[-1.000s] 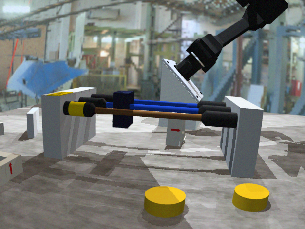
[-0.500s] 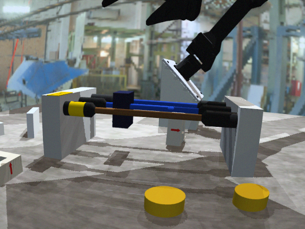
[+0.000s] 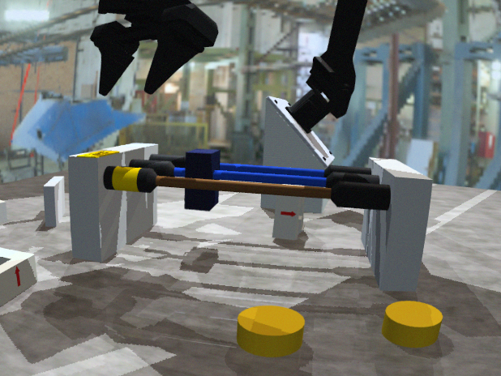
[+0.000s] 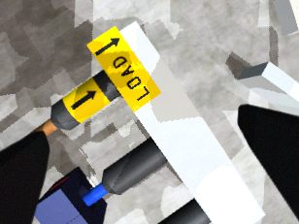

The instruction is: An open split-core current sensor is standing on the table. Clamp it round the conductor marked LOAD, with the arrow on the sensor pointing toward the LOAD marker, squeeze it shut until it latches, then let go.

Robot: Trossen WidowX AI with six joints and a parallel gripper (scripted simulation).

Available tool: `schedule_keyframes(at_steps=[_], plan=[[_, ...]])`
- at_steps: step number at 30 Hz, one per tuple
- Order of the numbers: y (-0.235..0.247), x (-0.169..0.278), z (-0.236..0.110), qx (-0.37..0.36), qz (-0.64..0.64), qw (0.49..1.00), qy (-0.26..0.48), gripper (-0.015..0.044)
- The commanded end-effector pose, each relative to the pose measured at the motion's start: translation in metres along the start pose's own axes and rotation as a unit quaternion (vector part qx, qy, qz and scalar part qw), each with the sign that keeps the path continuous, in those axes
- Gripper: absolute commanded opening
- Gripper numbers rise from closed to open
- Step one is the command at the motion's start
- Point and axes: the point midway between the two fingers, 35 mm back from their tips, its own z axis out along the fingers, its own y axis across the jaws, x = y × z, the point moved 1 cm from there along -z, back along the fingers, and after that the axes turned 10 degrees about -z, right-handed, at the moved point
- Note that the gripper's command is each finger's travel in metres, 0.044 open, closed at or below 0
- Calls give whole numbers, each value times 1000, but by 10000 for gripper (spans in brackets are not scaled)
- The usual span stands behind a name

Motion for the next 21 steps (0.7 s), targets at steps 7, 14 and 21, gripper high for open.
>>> schedule_keyframes(at_steps=[7,14,21], plan=[[2,-6,-1,-8,-6,1000,-4,440],[2,-6,-1,-8,-6,1000,-4,440],[61,42,-13,-27,-54,998,14,290]])
